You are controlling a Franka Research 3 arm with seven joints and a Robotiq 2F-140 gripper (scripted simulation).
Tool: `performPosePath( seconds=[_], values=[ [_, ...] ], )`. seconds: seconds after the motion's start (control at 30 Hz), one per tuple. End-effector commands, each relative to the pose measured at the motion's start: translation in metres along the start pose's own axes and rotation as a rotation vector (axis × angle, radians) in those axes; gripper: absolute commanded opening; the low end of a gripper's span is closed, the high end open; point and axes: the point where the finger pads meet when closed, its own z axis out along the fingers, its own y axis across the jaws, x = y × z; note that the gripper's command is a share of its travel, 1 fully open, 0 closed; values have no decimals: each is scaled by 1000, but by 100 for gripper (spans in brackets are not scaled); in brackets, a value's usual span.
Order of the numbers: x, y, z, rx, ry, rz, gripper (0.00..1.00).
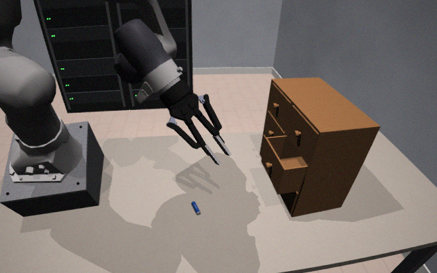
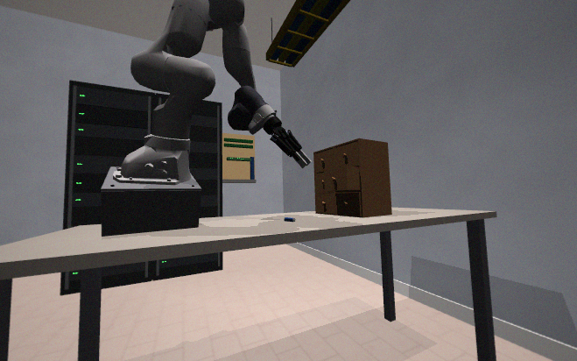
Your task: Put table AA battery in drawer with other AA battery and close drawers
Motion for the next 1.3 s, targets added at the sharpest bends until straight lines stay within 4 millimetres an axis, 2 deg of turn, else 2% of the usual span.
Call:
performPosePath(
  seconds=[0.0,0.27,0.33,0.83,0.9,1.27],
  values=[
    [1,-8,-3,67,7,73,20],
    [-1,-11,-12,149,3,269,20],
    [-1,-11,-12,149,3,269,20],
    [-5,-17,-30,312,-4,660,20],
    [-5,-17,-30,312,-4,660,20],
    [-9,-22,-44,443,-11,978,20]
  ],
)
